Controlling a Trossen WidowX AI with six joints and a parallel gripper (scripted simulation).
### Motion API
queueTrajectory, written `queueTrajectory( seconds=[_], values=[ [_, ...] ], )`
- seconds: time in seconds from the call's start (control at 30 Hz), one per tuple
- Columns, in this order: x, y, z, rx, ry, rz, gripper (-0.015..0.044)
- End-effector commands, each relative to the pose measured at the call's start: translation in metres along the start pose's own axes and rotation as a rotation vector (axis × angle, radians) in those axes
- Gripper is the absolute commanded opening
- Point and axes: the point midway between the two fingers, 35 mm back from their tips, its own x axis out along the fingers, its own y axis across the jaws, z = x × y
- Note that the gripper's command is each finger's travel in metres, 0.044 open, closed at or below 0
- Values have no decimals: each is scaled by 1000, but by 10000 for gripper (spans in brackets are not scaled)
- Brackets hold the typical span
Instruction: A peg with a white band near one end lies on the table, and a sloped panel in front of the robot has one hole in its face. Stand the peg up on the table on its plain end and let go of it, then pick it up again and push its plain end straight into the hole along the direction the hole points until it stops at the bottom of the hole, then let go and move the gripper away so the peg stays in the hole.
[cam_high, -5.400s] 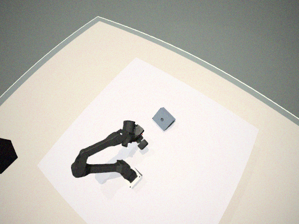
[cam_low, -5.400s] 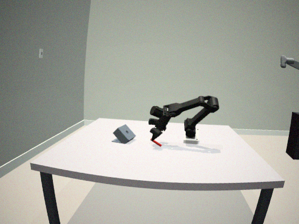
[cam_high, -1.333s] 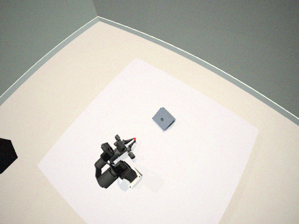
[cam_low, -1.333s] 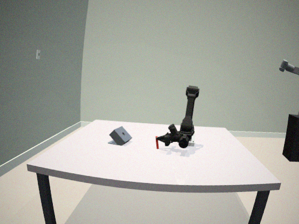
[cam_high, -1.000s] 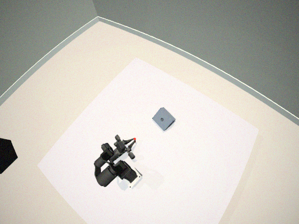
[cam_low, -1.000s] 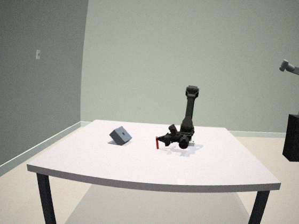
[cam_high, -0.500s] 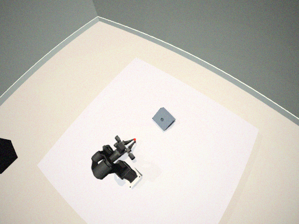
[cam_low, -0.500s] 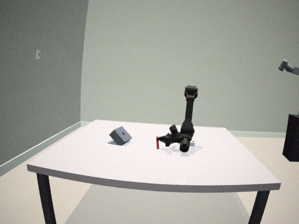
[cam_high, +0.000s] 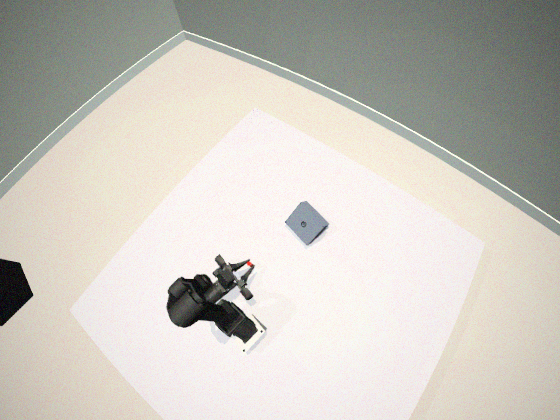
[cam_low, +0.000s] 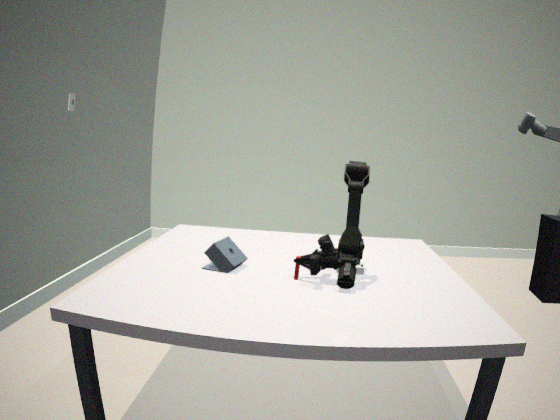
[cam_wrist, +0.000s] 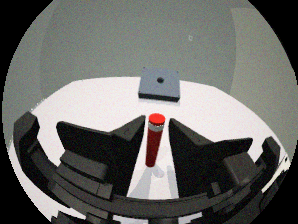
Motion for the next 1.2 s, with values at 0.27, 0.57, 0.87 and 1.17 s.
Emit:
queueTrajectory(
  seconds=[0.27,0.57,0.87,1.17],
  values=[
    [0,0,0,1,0,0,130],
    [0,0,0,1,0,0,130],
    [0,0,0,1,0,0,130],
    [0,0,0,1,0,0,183]
  ],
)
